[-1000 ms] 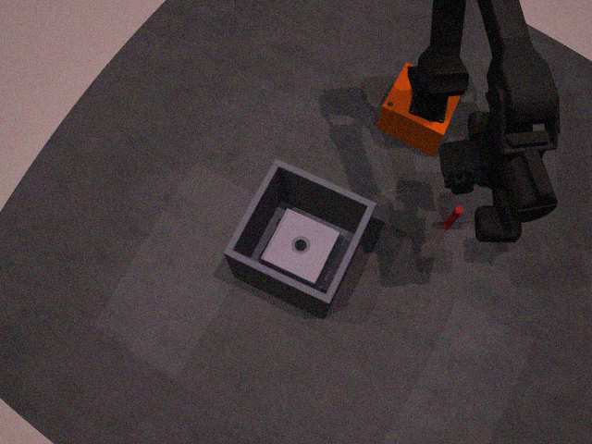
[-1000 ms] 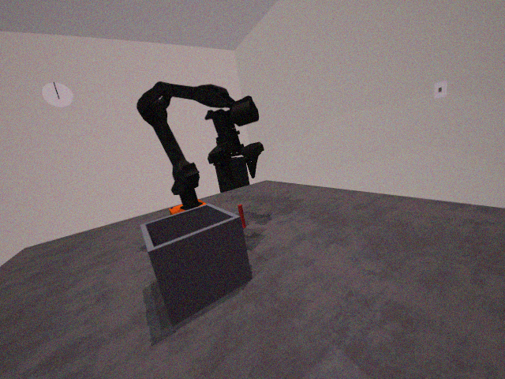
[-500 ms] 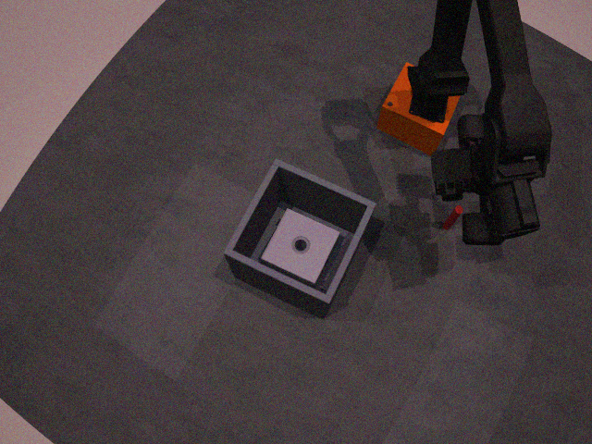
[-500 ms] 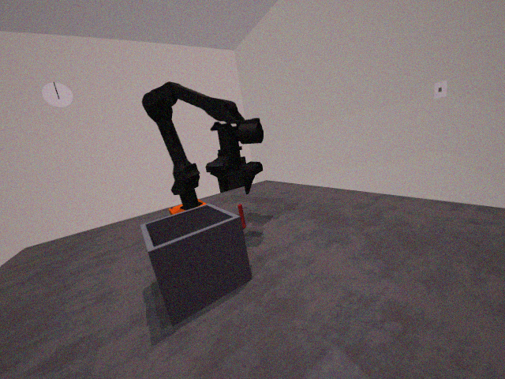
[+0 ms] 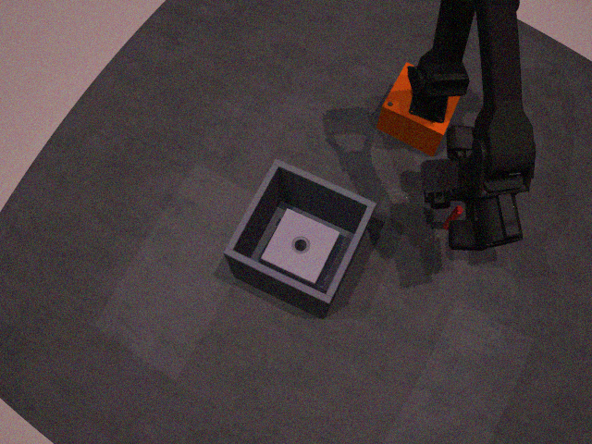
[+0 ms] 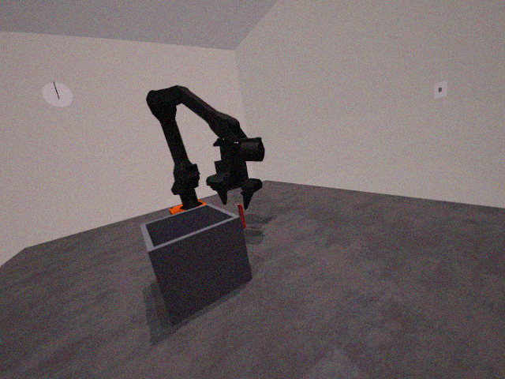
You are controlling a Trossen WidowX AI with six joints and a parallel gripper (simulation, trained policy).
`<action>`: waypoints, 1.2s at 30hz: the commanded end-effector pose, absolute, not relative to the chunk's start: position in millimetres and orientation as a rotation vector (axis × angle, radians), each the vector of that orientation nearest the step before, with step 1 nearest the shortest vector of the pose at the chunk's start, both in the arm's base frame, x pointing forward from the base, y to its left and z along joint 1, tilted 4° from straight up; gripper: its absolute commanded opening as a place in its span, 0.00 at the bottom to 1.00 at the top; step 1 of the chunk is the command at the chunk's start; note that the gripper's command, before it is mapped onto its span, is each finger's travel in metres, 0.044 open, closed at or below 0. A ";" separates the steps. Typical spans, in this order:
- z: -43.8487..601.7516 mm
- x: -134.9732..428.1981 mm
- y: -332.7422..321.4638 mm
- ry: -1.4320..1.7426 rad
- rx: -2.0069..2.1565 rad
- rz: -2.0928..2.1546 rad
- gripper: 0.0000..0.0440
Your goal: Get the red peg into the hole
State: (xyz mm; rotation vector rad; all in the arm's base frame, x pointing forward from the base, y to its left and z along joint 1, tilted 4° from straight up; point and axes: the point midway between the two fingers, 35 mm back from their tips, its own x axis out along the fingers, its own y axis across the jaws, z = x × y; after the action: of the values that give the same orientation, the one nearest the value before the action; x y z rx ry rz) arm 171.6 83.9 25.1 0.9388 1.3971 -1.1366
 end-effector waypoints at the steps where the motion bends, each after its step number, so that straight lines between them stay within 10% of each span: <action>1: 13.2 170.6 80.0 1.375 0.944 -1.157 0.95; 8: -2.9 172.0 77.6 1.346 0.953 -1.167 0.87; 26: -24.2 182.8 89.9 1.391 0.925 -1.069 0.04; 36: -3.6 192.3 90.6 1.355 1.010 -1.037 0.00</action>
State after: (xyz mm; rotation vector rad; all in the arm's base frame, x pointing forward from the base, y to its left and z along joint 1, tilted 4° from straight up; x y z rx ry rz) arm 188.0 89.3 -11.9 0.9739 1.3682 -1.0540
